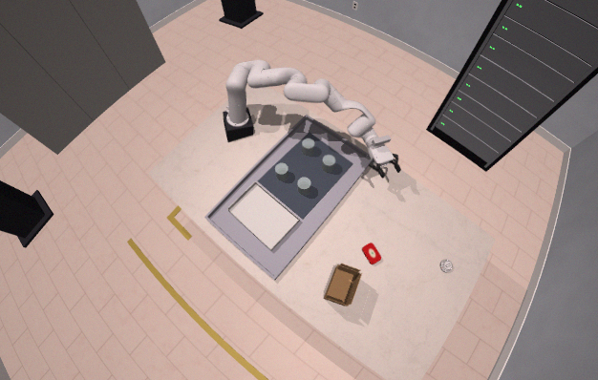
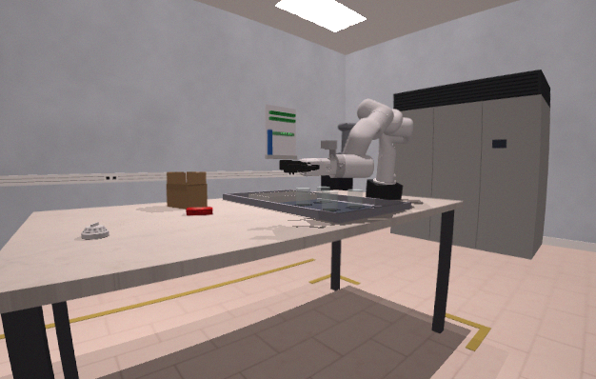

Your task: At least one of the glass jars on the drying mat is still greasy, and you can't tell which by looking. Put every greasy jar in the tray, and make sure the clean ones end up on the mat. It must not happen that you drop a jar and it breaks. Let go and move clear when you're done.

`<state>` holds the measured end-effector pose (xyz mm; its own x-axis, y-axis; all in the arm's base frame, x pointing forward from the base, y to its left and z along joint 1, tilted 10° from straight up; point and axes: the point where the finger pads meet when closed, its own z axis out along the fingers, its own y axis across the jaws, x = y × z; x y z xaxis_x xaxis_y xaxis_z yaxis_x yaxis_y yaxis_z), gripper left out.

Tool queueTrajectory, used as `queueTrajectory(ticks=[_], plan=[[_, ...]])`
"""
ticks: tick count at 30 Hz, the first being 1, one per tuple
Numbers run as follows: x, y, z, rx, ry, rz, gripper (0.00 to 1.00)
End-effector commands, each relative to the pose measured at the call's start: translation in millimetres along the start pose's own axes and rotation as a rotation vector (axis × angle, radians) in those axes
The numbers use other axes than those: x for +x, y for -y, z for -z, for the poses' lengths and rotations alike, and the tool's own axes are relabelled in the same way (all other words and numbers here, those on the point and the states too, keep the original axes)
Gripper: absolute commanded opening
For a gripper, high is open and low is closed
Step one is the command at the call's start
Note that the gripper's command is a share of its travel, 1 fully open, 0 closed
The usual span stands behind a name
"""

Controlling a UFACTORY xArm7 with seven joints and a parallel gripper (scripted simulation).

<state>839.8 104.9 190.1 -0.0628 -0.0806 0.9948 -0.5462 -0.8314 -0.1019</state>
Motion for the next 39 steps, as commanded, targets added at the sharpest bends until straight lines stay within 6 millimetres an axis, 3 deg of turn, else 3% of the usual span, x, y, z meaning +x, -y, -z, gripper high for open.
queueTrajectory(ticks=[1, 34, 39], plan=[[4.4, 0.7, -0.7, 0.0, -0.005, -0.004, 1.0], [4.4, 0.7, -0.7, 0.0, -0.005, -0.004, 1.0], [15.0, -21.9, -9.4, -0.066, 0.032, 0.024, 1.0]])
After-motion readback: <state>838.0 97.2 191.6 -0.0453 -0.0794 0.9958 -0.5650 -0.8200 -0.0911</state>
